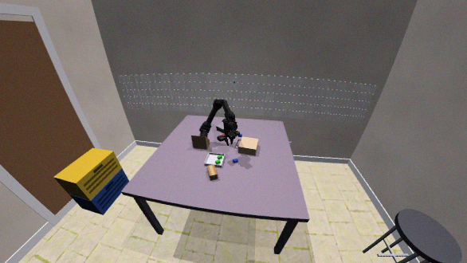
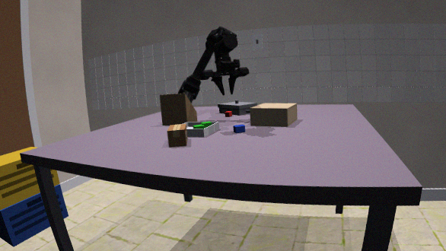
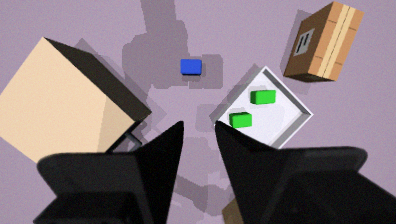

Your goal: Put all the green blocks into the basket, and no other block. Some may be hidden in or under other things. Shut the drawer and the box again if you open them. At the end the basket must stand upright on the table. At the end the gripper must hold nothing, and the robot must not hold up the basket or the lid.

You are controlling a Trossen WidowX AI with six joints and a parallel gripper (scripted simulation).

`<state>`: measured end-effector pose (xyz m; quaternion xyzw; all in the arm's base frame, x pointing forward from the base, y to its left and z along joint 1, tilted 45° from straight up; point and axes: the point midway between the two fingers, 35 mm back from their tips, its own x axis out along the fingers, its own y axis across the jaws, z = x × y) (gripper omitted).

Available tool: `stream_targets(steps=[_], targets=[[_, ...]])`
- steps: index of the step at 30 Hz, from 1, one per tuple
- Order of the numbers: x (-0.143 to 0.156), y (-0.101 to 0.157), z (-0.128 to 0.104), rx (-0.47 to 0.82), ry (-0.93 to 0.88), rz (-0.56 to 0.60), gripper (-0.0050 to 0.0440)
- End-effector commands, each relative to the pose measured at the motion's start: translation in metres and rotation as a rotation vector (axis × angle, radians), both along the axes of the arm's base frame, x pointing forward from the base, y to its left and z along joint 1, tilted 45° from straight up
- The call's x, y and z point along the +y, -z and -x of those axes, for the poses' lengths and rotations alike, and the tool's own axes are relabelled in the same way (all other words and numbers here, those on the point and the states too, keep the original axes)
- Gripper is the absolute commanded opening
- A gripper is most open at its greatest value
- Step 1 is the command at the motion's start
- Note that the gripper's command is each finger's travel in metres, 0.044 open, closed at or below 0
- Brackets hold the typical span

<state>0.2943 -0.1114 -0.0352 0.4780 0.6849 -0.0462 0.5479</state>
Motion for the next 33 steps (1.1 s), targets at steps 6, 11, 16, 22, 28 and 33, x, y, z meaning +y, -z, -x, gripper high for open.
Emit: stream_targets(steps=[6, 11, 16, 22, 28, 33], targets=[[0.03, -0.02, -0.008, -0.305, -0.333, 0.039, 0.0148], [0.066, -0.043, -0.013, -0.531, -0.575, 0.076, 0.0148], [0.066, -0.043, -0.013, -0.757, -0.817, 0.114, 0.0148], [0.101, -0.064, -0.011, -0.937, -1.01, 0.15, 0.0148], [0.129, -0.08, -0.005, -1.209, -1.298, 0.211, 0.0148], [0.14, -0.086, -0.002, -1.436, -1.535, 0.267, 0.0148]])
